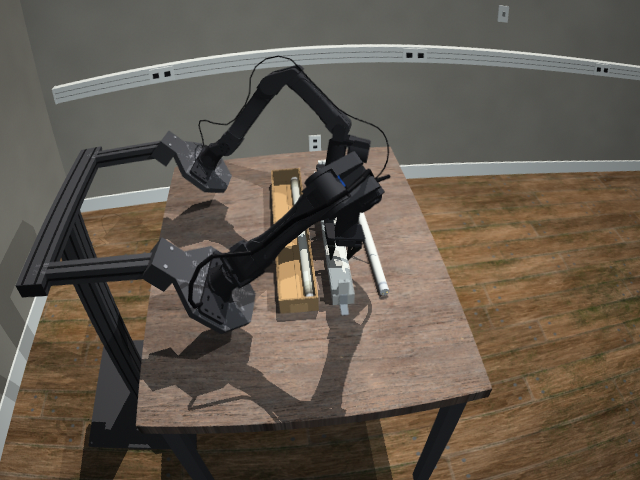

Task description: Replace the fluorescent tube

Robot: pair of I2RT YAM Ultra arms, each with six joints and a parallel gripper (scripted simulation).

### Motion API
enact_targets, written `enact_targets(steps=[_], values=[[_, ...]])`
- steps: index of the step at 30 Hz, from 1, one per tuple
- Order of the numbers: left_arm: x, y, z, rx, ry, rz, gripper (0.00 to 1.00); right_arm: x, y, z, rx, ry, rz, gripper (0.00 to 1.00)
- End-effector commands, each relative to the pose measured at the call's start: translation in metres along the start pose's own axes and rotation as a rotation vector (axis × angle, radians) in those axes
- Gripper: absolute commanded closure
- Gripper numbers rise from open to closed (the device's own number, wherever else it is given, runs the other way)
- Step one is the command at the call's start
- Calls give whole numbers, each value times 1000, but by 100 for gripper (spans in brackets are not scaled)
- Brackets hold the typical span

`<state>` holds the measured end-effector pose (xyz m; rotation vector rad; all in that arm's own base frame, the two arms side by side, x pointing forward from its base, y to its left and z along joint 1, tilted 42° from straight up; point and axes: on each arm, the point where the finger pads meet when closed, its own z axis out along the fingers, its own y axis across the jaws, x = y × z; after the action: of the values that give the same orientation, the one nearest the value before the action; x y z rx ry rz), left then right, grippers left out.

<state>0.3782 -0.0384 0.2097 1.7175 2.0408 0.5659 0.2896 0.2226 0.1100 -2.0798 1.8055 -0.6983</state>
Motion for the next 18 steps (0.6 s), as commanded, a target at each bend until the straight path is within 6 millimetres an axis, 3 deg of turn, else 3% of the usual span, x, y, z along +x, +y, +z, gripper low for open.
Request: enact_targets(steps=[1,11,16,18], values=[[-1,2,-8,49,-12,23,51,-3,-5,-8,-44,-9,-54,51],[7,65,-14,72,-14,7,51,7,-76,-17,-60,-6,-60,51],[12,84,-14,76,-17,0,51,14,-99,-19,-65,-7,-60,51],[12,84,-14,76,-17,0,51,14,-99,-19,-65,-7,-60,51]])
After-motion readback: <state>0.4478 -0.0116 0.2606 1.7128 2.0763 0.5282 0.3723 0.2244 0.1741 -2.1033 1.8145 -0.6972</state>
